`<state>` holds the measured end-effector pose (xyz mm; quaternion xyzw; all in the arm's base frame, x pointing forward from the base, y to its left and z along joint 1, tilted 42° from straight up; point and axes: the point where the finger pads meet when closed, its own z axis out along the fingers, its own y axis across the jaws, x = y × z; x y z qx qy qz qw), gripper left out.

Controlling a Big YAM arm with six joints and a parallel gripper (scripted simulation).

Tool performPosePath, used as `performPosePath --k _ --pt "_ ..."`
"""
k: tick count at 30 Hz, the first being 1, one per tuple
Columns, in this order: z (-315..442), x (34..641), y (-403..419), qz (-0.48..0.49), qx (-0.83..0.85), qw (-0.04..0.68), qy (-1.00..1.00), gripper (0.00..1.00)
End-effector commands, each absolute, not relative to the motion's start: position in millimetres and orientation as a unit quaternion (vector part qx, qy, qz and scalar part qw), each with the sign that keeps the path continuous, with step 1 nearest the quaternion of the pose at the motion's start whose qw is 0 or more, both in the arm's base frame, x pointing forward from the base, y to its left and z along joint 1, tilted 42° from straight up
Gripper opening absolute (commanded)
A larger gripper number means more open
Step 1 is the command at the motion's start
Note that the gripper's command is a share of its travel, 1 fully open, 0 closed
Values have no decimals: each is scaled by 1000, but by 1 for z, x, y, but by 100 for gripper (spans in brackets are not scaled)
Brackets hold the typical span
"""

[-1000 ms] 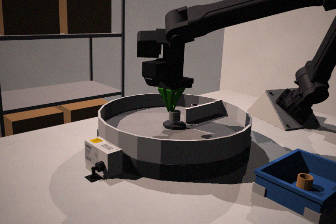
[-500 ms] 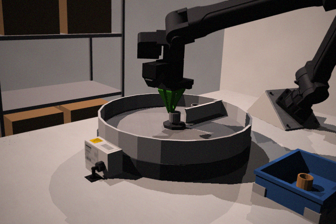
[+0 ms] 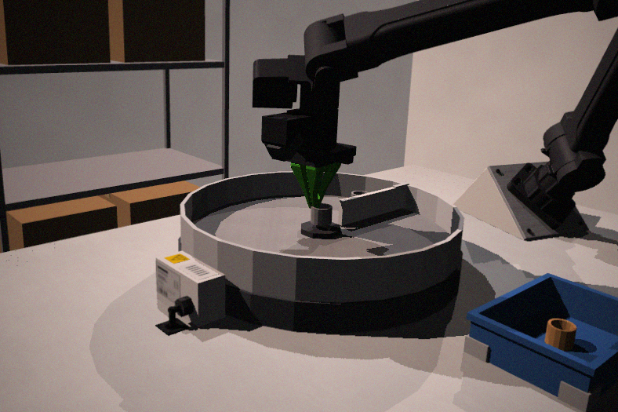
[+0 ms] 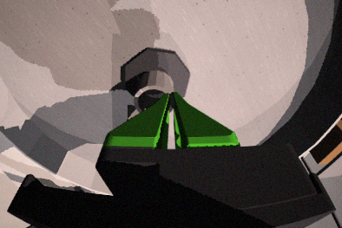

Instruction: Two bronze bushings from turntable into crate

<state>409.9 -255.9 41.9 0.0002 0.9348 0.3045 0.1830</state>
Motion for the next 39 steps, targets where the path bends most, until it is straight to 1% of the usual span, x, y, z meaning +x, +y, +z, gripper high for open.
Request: performPosePath --k 1,39 --pt "37 409 -255 307 7 181 934 0" --pt "32 412 -251 308 6 180 934 0"
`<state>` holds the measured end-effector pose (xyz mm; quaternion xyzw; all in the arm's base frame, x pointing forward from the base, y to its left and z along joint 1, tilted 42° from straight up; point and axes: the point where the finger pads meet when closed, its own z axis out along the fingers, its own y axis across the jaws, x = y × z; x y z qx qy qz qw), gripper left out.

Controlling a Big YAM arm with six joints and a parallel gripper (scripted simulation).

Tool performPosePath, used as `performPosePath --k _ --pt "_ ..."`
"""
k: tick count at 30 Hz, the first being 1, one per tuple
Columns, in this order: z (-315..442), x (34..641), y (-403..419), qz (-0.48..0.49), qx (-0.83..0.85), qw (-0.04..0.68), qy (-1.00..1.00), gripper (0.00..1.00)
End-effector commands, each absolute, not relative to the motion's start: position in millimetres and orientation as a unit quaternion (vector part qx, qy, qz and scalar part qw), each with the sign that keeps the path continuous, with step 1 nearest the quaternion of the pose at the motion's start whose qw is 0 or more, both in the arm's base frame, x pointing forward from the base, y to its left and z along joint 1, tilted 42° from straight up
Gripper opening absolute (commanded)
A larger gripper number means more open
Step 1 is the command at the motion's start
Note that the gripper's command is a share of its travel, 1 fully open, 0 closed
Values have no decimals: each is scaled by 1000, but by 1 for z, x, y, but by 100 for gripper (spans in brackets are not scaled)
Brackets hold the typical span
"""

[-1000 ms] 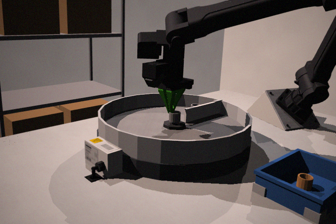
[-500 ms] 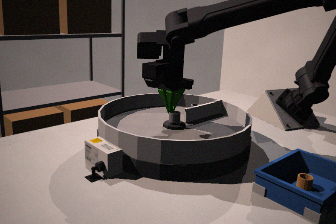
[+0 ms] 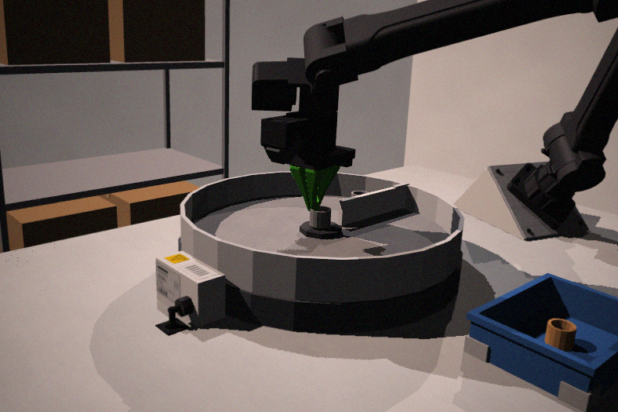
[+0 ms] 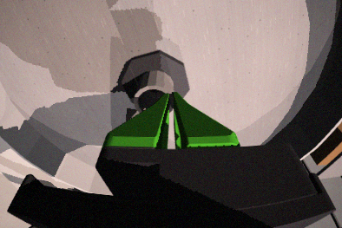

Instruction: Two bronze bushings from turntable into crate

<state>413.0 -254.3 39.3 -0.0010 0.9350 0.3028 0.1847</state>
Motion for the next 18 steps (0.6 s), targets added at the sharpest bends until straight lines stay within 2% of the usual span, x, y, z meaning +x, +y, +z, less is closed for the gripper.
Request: performPosePath --k 1,18 --pt "32 413 -250 308 5 180 934 0" --pt "33 411 -254 306 9 183 934 0"
